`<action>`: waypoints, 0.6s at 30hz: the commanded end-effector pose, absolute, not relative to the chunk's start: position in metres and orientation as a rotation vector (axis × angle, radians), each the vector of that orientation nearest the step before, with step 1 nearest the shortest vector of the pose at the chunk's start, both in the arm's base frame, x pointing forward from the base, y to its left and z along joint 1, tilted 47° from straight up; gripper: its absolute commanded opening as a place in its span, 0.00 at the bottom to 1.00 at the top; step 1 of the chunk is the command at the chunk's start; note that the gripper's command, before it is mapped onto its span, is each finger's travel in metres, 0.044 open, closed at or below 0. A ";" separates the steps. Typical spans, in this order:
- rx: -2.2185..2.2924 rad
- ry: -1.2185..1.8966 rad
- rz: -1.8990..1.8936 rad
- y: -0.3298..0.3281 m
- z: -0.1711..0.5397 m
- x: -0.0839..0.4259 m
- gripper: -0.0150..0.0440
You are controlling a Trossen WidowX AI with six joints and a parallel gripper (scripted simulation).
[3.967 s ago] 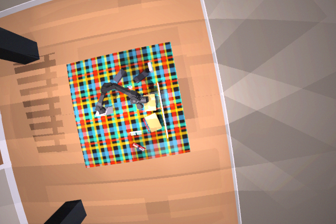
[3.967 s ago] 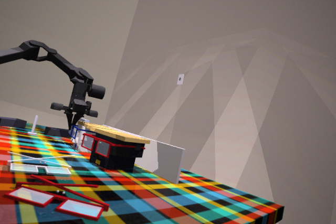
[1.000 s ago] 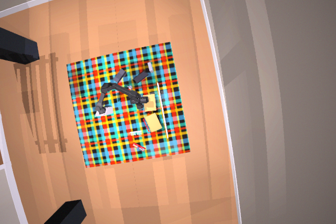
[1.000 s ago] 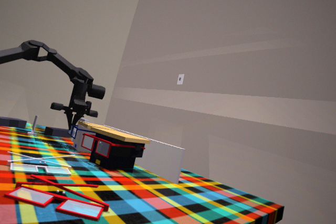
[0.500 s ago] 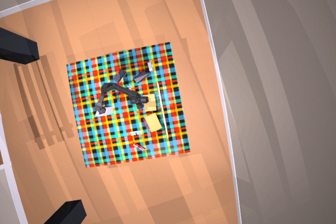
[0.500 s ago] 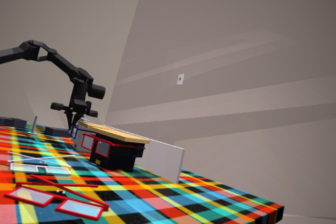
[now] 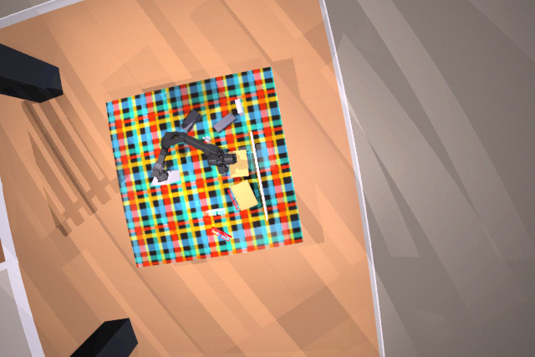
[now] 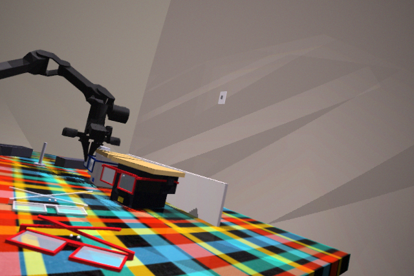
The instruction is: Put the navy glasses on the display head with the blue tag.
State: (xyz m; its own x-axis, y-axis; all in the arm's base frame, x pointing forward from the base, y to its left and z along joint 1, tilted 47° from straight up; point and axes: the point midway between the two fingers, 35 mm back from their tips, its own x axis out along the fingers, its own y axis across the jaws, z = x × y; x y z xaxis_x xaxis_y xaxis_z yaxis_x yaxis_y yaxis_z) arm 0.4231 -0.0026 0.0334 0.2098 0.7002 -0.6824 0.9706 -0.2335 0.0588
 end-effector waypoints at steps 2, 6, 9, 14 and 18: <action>2.012 1.548 -0.740 -0.001 0.033 0.423 0.25; 2.007 1.544 -0.740 -0.002 0.033 0.423 0.43; 2.007 1.544 -0.740 -0.002 0.033 0.423 0.44; 2.007 1.544 -0.740 -0.002 0.033 0.423 0.44; 1.994 1.562 -0.752 -0.014 0.044 0.421 0.44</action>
State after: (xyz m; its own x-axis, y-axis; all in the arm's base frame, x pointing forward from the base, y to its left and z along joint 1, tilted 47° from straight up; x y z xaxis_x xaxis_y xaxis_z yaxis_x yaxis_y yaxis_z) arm 0.4212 -0.0042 0.0366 0.1978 0.7036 -0.6825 0.9724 -0.2287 0.0460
